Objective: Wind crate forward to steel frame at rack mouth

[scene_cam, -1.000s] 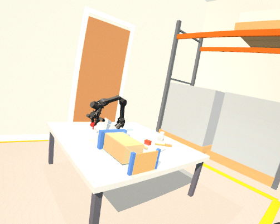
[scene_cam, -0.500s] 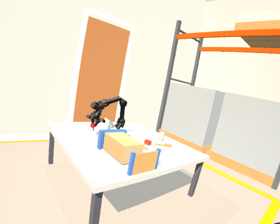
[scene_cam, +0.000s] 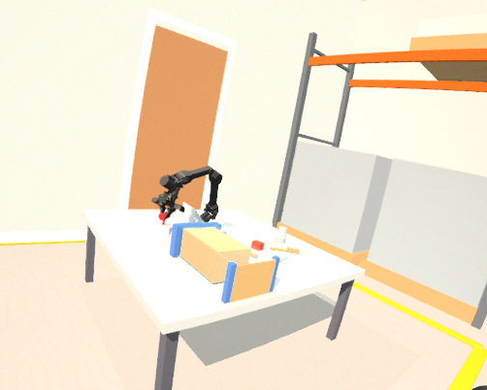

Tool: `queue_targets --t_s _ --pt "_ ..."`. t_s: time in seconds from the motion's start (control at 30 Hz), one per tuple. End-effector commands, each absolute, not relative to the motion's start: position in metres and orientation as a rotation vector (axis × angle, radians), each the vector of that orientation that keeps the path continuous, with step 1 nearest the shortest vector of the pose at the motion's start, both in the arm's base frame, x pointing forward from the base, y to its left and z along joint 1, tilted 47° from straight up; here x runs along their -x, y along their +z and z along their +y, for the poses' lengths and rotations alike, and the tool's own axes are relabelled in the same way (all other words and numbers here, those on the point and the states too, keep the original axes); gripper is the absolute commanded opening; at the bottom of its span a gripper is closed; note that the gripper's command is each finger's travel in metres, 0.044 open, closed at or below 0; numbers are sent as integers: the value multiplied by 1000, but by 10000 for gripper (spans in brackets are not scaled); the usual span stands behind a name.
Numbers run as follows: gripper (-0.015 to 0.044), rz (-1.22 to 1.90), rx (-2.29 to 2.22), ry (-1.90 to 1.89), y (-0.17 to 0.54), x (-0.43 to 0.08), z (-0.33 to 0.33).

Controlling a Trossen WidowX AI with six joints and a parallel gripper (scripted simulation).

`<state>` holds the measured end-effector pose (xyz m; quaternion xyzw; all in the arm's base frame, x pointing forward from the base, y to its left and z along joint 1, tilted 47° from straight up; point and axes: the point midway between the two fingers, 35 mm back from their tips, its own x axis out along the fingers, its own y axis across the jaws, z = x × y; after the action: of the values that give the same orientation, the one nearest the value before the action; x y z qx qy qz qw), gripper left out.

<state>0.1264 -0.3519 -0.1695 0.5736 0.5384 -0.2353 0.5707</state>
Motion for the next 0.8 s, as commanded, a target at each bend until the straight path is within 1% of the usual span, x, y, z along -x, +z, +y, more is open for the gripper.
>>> queue_targets --t_s 0.0,0.77 --pt "0 1230 -1330 -504 -166 -156 -353" --pt "0 1229 -1330 -503 -163 -167 -352"
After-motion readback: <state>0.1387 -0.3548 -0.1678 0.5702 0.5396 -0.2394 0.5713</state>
